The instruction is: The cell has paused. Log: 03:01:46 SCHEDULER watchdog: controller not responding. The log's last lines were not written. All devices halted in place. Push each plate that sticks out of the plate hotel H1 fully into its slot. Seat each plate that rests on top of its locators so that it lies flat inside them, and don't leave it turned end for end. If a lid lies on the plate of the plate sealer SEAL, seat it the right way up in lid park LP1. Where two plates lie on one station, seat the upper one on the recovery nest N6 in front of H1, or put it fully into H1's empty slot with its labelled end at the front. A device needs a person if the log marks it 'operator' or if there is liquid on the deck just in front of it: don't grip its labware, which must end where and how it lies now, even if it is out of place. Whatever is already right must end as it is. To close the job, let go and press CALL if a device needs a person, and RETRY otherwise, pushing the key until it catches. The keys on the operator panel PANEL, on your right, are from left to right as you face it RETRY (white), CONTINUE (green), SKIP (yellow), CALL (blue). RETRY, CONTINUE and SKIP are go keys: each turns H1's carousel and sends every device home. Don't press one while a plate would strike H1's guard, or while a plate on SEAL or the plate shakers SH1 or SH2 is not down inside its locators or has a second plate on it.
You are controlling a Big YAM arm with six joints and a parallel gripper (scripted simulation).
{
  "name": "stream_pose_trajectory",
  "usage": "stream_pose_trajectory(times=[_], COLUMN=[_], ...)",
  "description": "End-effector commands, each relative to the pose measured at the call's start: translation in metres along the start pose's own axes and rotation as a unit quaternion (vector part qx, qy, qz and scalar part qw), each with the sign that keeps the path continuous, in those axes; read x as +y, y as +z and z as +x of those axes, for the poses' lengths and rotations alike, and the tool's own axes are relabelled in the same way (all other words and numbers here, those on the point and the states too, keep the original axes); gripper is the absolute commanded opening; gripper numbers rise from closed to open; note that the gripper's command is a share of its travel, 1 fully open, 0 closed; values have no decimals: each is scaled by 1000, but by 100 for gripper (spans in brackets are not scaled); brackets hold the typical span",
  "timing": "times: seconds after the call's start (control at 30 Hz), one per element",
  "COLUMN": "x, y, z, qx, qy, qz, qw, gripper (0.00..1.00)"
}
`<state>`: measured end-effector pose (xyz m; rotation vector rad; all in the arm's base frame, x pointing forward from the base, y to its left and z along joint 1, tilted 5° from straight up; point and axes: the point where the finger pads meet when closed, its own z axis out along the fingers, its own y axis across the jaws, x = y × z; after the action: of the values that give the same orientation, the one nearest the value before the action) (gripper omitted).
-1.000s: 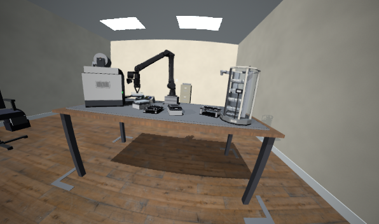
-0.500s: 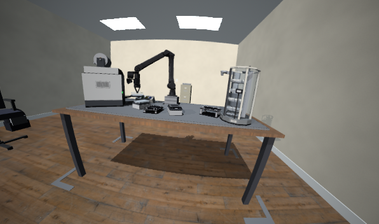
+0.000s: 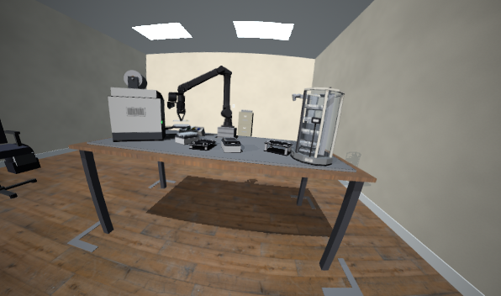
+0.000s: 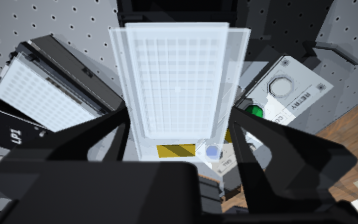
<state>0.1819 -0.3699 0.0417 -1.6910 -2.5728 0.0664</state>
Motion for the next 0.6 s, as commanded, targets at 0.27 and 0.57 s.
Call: stream_pose_trajectory(times=[0.27, 0.57], x=[8, 7], y=[-8, -39], z=[-5, -21], qx=[-3, -30], qy=[-2, -3], qz=[0, -2], qw=[1000, 1000], gripper=[84, 84])
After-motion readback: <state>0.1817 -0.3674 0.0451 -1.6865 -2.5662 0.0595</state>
